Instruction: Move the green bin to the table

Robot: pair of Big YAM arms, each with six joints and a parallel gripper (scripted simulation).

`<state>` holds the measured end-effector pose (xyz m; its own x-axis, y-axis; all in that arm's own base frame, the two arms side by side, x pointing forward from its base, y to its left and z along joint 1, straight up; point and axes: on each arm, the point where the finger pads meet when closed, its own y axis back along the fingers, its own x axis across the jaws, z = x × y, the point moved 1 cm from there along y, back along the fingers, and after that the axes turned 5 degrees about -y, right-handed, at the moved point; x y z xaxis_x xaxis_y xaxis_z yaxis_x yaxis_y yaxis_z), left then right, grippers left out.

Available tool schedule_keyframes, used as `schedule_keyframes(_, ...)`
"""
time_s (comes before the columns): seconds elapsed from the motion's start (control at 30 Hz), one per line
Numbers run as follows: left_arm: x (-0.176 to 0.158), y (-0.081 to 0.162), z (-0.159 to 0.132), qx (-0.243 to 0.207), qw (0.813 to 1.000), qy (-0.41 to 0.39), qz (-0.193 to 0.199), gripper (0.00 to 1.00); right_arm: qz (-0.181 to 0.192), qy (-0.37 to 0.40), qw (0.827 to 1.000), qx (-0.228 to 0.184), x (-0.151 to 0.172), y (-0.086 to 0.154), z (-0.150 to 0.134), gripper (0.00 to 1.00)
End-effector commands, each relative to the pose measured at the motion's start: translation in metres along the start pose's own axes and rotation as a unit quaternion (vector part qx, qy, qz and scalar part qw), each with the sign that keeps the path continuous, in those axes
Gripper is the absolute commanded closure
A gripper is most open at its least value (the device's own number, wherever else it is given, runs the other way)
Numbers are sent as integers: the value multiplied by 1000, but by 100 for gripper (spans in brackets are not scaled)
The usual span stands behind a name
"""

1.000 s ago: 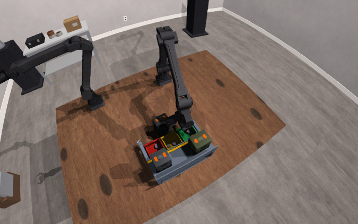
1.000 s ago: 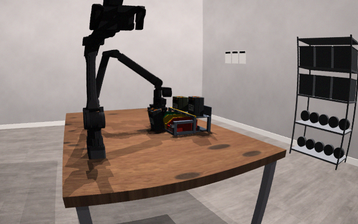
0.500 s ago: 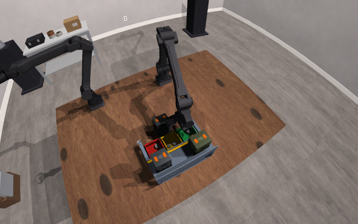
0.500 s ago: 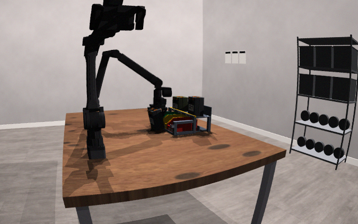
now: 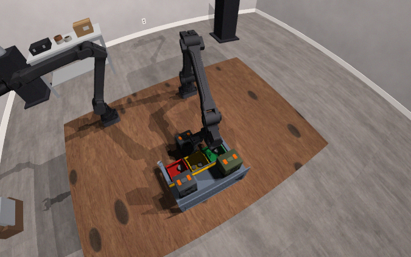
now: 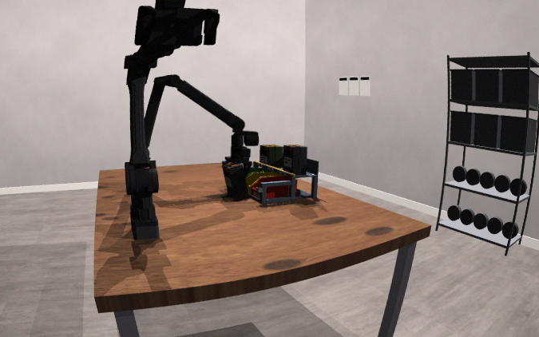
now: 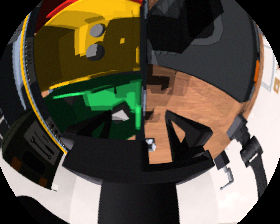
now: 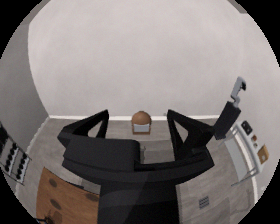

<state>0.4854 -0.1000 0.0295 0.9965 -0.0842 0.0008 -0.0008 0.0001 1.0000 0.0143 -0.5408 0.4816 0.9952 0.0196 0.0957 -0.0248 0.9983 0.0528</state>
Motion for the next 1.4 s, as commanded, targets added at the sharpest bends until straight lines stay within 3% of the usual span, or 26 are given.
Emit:
schedule_keyframes(0.0, 2, 4, -1, 0, 1000, 4, 10, 10, -1, 4, 1000, -27, -3, 7, 19, 0)
schedule_keyframes(0.37, 0, -10, -1, 1, 1000, 4, -1, 10, -1, 4, 1000, -27, -3, 7, 19, 0)
schedule_keyframes(1.37, 0, -16, -1, 1, 1000, 4, 1, 10, -1, 4, 1000, -27, -3, 7, 19, 0)
